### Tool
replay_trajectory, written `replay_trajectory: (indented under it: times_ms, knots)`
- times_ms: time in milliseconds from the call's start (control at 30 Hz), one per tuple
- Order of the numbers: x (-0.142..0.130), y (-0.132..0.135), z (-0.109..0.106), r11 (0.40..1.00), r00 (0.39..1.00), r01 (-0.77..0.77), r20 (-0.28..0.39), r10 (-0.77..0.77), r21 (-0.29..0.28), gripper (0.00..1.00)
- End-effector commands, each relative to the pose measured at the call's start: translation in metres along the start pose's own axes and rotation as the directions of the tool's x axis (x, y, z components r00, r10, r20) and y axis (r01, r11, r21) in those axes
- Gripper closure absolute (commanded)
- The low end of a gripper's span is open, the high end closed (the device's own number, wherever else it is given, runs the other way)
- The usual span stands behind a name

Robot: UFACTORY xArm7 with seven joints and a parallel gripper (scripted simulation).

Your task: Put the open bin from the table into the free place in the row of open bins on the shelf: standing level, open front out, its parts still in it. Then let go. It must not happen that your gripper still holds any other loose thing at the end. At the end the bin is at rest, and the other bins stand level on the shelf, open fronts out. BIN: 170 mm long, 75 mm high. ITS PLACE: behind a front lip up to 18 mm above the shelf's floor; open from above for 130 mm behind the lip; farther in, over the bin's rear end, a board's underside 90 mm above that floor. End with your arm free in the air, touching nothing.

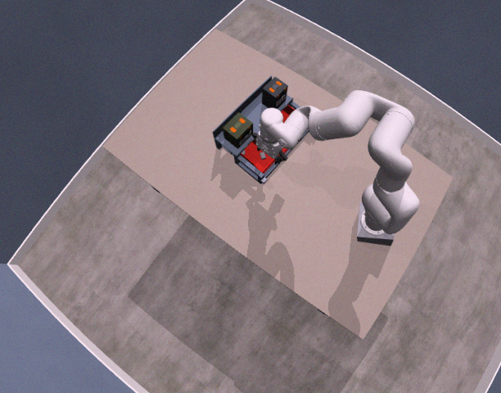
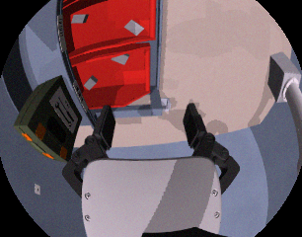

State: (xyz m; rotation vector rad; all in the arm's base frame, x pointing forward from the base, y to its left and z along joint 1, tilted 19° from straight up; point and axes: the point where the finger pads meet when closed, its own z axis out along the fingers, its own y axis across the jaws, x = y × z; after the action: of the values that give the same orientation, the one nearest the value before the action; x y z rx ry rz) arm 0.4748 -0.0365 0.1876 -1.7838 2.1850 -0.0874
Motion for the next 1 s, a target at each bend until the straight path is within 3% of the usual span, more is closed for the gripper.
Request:
replay_trajectory:
  times_ms: [0,967]
  knots:
    - [-0.002,0.004,-0.004,0.999,0.999,-0.006,-0.033,0.008,0.044,0.00]
    - [0.000,0.001,0.010,0.999,0.999,-0.006,-0.032,0.008,0.045,0.00]
